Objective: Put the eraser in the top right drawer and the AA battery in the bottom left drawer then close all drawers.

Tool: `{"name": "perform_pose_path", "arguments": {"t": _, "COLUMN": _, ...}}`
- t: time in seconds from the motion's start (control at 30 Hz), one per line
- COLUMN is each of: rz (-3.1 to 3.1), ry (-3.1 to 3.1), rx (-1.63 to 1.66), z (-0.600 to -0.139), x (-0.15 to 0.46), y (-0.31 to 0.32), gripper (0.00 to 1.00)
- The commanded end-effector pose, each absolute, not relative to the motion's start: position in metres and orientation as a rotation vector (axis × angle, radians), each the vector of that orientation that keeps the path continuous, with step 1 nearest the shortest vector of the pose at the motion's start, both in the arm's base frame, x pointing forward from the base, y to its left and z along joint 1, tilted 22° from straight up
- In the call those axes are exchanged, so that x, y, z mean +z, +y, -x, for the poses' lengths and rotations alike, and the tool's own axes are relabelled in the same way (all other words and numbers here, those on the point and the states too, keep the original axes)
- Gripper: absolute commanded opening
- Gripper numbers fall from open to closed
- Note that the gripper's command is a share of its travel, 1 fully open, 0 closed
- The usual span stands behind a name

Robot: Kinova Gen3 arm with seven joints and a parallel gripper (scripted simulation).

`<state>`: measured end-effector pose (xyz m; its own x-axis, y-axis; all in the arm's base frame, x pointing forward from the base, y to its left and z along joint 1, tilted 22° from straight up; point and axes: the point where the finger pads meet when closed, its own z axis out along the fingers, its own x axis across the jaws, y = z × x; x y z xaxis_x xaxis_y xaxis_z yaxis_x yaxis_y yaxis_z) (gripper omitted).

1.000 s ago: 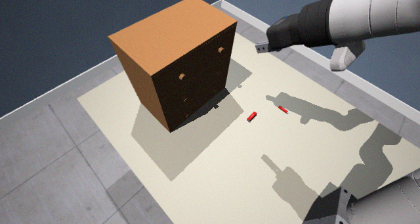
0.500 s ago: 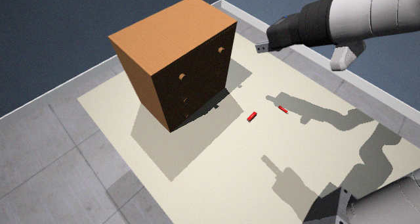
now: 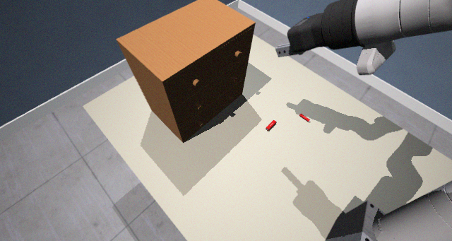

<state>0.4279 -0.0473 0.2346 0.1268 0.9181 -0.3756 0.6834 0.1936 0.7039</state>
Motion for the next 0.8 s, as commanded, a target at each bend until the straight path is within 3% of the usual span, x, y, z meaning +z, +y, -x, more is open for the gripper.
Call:
{"name": "perform_pose_path", "arguments": {"t": 0.0, "rz": -1.545, "ry": 1.618, "rx": 0.349, "z": -0.4294, "x": 0.2381, "y": -0.0457, "gripper": 0.0}}
{"name": "perform_pose_path", "arguments": {"t": 0.77, "rz": -1.592, "ry": 1.645, "rx": 0.301, "z": -0.4245, "x": 0.2444, "y": -0.042, "gripper": 0.0}}
